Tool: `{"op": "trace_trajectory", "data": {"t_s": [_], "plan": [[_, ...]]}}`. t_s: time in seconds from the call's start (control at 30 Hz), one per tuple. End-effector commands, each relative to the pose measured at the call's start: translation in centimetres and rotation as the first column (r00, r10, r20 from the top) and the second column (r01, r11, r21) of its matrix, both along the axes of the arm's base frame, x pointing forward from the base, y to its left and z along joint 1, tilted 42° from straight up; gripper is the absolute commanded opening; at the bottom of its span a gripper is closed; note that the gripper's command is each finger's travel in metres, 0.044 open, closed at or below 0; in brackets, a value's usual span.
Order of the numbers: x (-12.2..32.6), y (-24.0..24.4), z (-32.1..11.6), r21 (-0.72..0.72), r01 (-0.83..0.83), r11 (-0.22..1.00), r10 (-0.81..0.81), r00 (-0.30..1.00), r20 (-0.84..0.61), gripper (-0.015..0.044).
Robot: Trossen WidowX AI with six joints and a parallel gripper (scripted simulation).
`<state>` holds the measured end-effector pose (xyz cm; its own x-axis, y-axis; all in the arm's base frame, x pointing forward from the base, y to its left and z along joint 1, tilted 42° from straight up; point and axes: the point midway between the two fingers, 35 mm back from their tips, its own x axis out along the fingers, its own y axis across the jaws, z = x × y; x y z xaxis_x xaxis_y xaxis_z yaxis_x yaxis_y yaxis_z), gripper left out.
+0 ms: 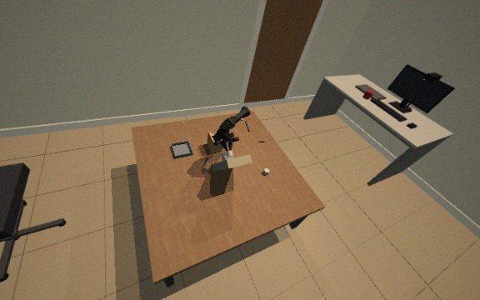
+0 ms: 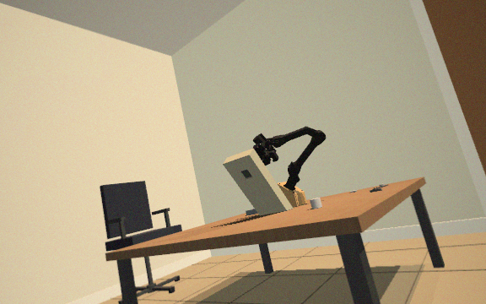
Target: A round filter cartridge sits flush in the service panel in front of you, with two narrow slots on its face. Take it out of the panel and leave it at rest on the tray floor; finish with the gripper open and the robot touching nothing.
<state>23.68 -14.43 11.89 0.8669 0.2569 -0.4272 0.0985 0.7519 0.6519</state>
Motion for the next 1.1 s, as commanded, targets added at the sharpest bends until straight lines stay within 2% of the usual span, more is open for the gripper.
{"op": "trace_trajectory", "data": {"t_s": [0.0, 0.23, 0.37, 0.73, 0.97, 1.07], "plan": [[-0.4, 0.7, -0.5, -0.015, 0.0, 1.0, 0.001, 1.0, 0.012, 0.0], [-1.3, 2.2, -1.9, -0.015, 0.0, 1.0, 0.001, 1.0, 0.011, 0.0], [-1.0, 1.8, -1.8, 0.001, 0.0, 1.0, 0.0, 1.0, 0.0, 0.0104], [-1.2, 2.1, -1.8, -0.015, 0.0, 1.0, 0.001, 1.0, 0.011, 0.0104], [1.4, -2.4, 2.8, -0.016, 0.0, 1.0, 0.001, 1.0, 0.012, 0.0104], [1.7, -2.8, 3.3, -0.016, 0.0, 1.0, 0.001, 1.0, 0.012, 0.0104]]}}
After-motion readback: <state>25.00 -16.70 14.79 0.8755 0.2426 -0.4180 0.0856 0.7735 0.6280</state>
